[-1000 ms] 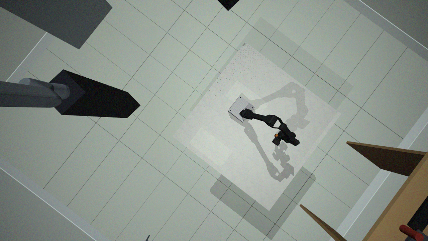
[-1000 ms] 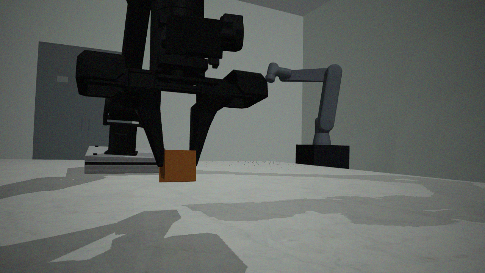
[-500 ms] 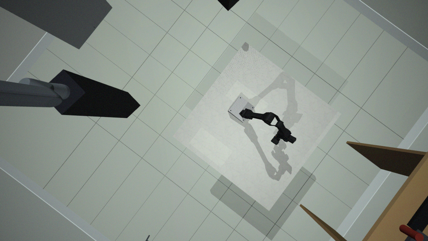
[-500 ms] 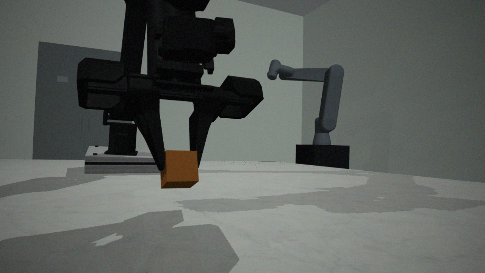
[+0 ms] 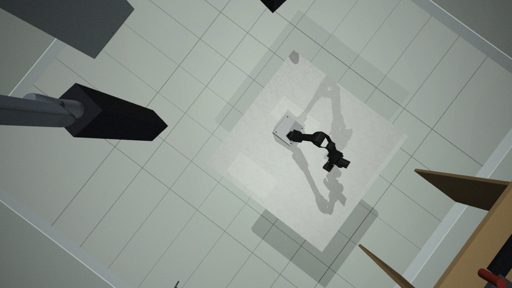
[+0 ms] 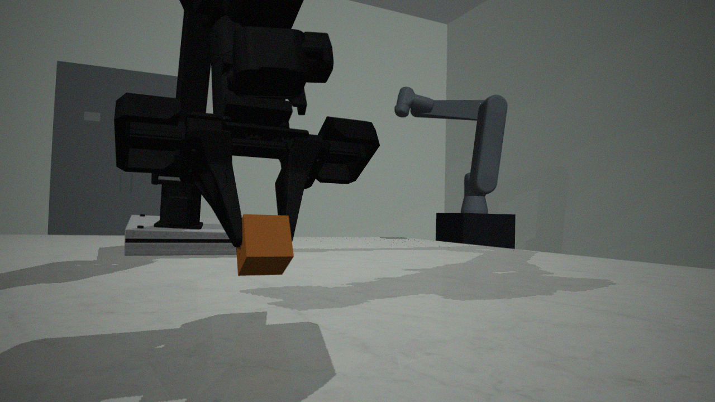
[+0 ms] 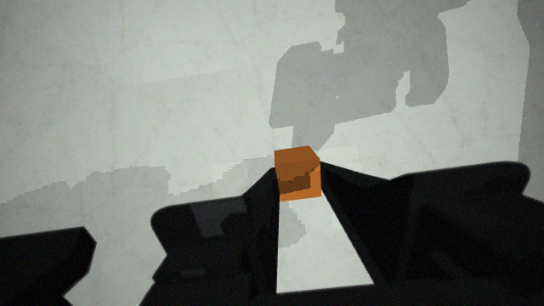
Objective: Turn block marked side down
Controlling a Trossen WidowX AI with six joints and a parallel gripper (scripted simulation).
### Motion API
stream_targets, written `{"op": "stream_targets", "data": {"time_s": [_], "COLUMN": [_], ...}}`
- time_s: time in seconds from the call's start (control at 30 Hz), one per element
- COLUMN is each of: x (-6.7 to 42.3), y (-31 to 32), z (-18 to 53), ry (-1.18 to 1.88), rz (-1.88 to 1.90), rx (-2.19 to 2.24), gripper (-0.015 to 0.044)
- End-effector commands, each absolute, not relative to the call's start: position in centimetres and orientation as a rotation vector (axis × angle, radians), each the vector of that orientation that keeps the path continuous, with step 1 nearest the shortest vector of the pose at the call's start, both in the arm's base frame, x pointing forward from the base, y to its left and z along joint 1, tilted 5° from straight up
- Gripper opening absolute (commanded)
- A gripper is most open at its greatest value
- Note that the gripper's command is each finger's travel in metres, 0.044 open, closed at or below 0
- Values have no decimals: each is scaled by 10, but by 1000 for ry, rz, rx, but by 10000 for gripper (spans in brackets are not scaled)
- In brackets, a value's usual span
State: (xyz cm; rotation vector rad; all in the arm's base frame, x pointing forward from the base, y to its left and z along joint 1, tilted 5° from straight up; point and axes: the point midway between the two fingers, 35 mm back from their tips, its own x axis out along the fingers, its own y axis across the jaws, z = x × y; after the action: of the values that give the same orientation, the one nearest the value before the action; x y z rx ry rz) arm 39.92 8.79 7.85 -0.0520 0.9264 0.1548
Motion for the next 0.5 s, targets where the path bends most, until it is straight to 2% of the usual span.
{"op": "stream_targets", "data": {"time_s": [0.0,0.47], "x": [399,410], "y": [88,90], "z": [71,49], "ry": [892,671], "rz": [151,154], "rx": [-48,-34], "gripper": [0,0]}}
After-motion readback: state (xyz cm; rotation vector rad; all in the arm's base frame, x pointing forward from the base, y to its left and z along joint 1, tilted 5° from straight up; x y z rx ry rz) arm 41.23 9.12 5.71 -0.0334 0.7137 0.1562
